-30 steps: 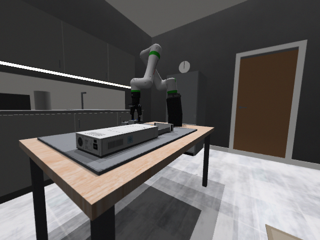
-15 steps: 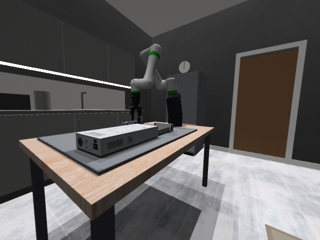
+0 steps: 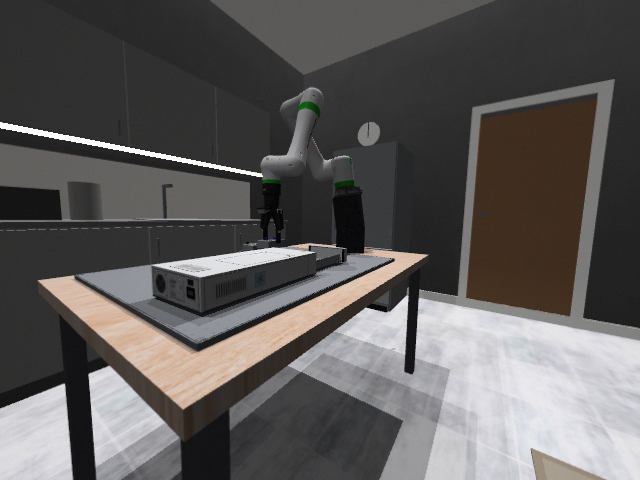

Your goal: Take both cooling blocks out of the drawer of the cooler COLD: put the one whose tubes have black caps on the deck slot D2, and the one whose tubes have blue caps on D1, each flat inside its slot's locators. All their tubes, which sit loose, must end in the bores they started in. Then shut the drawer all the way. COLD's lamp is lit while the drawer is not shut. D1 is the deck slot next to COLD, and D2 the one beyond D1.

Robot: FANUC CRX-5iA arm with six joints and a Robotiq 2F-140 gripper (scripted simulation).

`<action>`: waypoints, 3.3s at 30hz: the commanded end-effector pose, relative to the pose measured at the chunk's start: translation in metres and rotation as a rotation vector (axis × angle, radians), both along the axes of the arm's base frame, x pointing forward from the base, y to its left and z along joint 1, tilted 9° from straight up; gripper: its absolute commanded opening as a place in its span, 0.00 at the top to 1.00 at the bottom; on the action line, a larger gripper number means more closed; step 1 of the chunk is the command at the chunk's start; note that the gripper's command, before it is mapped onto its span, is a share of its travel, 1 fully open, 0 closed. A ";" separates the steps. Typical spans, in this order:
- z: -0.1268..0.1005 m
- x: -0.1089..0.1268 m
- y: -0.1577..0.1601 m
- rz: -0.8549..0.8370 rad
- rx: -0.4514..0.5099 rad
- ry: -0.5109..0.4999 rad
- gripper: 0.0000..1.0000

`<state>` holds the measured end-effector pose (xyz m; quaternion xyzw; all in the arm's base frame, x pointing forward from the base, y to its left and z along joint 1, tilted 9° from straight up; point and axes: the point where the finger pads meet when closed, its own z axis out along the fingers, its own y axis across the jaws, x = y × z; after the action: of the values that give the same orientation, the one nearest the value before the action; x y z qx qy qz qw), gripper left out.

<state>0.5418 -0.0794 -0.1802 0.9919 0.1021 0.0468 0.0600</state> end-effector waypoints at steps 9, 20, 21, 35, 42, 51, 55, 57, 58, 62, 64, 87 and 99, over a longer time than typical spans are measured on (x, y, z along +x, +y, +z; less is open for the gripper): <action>0.006 0.000 0.001 0.000 0.000 -0.002 0.90; 0.008 0.000 0.001 0.000 0.000 -0.002 0.90; 0.009 0.000 0.001 0.000 0.000 -0.002 0.90; 0.001 0.001 0.000 0.000 0.000 -0.002 0.90; -0.003 0.001 0.000 0.000 0.000 -0.002 0.90; -0.005 0.001 -0.001 0.000 0.000 -0.002 0.90; -0.006 0.002 -0.001 0.000 0.000 -0.002 0.90; -0.006 0.002 -0.001 0.000 0.000 -0.002 0.90; -0.006 0.002 -0.001 0.000 0.000 -0.002 0.90; -0.007 0.002 -0.001 0.000 0.000 -0.002 0.90; -0.007 0.002 -0.001 0.000 0.000 -0.002 0.90; -0.005 0.002 -0.001 0.000 0.000 -0.002 0.90; -0.004 0.001 -0.001 0.000 0.000 -0.002 0.90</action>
<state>0.5424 -0.0801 -0.1853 0.9919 0.1021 0.0468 0.0600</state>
